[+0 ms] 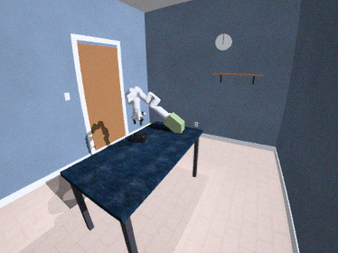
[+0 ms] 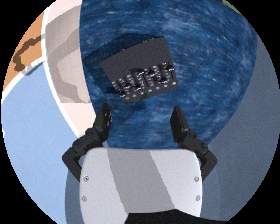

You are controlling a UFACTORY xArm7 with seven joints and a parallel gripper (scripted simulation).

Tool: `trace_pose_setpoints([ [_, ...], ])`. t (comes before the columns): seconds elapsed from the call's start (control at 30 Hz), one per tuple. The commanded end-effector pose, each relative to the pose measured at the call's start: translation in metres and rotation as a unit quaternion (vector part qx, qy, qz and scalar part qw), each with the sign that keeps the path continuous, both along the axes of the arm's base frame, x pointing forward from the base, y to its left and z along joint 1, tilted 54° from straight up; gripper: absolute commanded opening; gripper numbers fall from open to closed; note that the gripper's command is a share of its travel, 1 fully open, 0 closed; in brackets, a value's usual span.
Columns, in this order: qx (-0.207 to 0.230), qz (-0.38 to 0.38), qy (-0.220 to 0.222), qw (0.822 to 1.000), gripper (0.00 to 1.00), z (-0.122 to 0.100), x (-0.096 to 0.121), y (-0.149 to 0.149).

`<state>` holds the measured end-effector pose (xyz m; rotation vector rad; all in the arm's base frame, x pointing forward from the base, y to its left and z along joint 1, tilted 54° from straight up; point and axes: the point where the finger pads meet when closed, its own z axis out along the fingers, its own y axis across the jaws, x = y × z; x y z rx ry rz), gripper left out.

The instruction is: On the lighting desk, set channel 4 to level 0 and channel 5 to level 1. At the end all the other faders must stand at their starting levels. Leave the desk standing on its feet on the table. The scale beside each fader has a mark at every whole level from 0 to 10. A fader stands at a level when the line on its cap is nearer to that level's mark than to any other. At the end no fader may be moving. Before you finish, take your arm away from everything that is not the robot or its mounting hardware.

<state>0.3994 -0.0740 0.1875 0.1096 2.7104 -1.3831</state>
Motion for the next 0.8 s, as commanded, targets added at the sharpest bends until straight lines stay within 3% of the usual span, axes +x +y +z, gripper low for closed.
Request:
trace_pose_setpoints([
  [0.0, -0.006, 0.003, 0.037, 0.999, 1.0, -0.006, 0.018, -0.003],
  [0.1, -0.018, 0.007, 0.126, 0.992, 1.0, -0.028, 0.056, -0.015],
  [0.17, -0.018, 0.007, 0.126, 0.992, 1.0, -0.028, 0.056, -0.015],
  [0.2, -0.02, 0.009, 0.157, 0.987, 1.0, -0.038, 0.068, -0.02],
  [0.37, -0.023, 0.014, 0.215, 0.976, 1.0, -0.061, 0.09, -0.03],
  [0.77, -0.023, 0.015, 0.221, 0.975, 1.0, -0.064, 0.092, -0.031],
])
